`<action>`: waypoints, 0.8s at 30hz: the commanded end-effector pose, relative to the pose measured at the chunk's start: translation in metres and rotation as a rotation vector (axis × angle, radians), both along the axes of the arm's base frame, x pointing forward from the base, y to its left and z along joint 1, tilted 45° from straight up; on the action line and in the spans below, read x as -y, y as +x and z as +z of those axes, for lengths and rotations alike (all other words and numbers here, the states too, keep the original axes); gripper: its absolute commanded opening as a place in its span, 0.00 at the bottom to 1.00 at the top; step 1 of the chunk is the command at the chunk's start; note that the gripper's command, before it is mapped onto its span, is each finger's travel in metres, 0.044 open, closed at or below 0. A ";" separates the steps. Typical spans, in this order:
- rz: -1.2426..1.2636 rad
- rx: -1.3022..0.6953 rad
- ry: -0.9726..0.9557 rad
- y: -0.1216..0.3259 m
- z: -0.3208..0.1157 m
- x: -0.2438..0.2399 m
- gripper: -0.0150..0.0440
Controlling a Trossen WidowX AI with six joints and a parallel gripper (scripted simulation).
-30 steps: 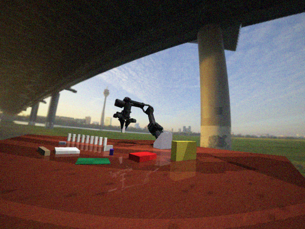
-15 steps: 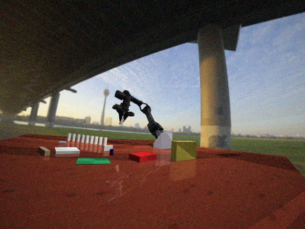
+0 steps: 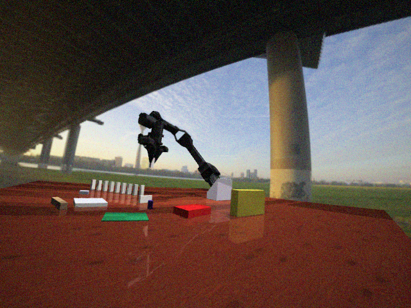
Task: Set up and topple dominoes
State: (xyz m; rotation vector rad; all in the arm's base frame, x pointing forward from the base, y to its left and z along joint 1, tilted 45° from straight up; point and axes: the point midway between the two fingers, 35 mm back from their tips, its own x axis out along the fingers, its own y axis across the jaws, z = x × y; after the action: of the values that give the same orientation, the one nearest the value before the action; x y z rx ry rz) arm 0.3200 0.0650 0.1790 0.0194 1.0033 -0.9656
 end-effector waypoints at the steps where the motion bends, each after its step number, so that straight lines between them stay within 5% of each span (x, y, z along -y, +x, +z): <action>1: 0.009 -0.012 0.002 0.005 -0.004 -0.002 0.44; 24: 0.010 -0.043 -0.019 0.025 -0.082 0.074 0.44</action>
State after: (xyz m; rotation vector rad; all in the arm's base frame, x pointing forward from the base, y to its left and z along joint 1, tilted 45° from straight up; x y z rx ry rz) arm 0.3450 0.0036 0.1062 -0.0121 1.0367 -0.9682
